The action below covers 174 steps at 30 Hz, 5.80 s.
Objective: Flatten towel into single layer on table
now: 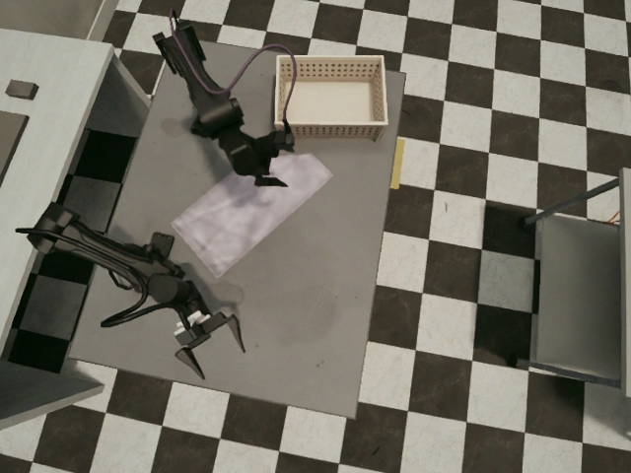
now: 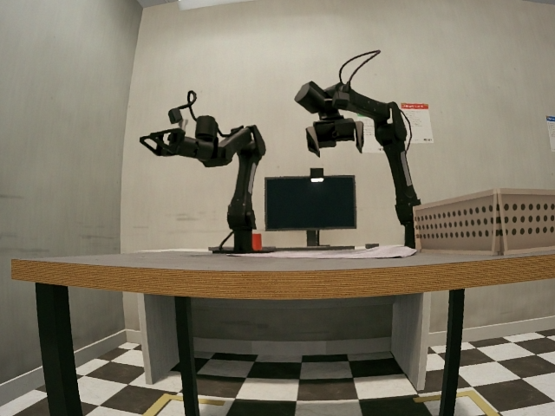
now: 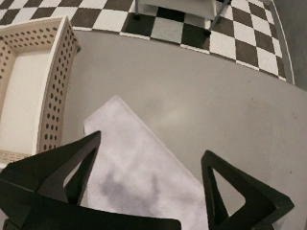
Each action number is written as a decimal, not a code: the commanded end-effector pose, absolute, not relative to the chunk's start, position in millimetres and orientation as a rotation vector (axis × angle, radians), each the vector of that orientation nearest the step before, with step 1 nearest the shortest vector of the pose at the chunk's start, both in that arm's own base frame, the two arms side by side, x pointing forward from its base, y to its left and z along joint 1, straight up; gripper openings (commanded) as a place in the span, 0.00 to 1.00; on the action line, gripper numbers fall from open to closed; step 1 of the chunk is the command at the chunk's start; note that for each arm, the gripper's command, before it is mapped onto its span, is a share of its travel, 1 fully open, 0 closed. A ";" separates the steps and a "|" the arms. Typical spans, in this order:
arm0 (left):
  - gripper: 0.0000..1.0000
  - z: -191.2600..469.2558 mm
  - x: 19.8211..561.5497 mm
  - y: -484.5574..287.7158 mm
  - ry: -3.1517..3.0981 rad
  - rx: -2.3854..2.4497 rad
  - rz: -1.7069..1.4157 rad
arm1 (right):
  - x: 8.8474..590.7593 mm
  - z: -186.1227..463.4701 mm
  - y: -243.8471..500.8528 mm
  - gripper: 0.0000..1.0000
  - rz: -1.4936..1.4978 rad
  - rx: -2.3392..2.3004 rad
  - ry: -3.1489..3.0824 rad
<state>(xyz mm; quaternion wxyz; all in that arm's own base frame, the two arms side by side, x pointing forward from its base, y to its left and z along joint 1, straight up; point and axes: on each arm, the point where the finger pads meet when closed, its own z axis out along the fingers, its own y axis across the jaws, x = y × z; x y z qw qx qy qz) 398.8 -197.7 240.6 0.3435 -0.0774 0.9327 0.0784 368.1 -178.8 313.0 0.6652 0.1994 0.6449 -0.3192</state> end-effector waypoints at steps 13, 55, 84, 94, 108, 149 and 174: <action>1.00 345.9 349.4 -231.8 1.958 0.267 -0.394 | 350.9 408.6 -87.4 1.00 -0.186 0.193 1.540; 1.00 410.9 361.6 -1.3 1.540 0.008 -0.008 | 355.9 415.3 -0.5 1.00 -0.005 0.003 1.529; 0.34 183.8 298.6 -71.0 2.127 0.819 -0.029 | 223.4 251.1 86.9 0.34 0.012 -0.693 2.196; 0.34 124.0 278.9 -91.0 2.252 1.087 -0.036 | 179.7 192.2 109.7 0.34 0.000 -0.942 2.389; 0.34 57.2 265.4 -122.2 2.366 1.493 -0.035 | 114.0 121.0 144.4 0.34 0.006 -1.330 2.618; 0.34 25.4 260.1 -115.6 2.461 1.735 -0.060 | 52.5 25.4 185.3 0.34 -0.002 -1.419 2.640; 0.34 -3.0 257.5 -119.2 2.461 1.738 -0.052 | 57.6 2.5 182.6 0.34 0.015 -1.406 2.634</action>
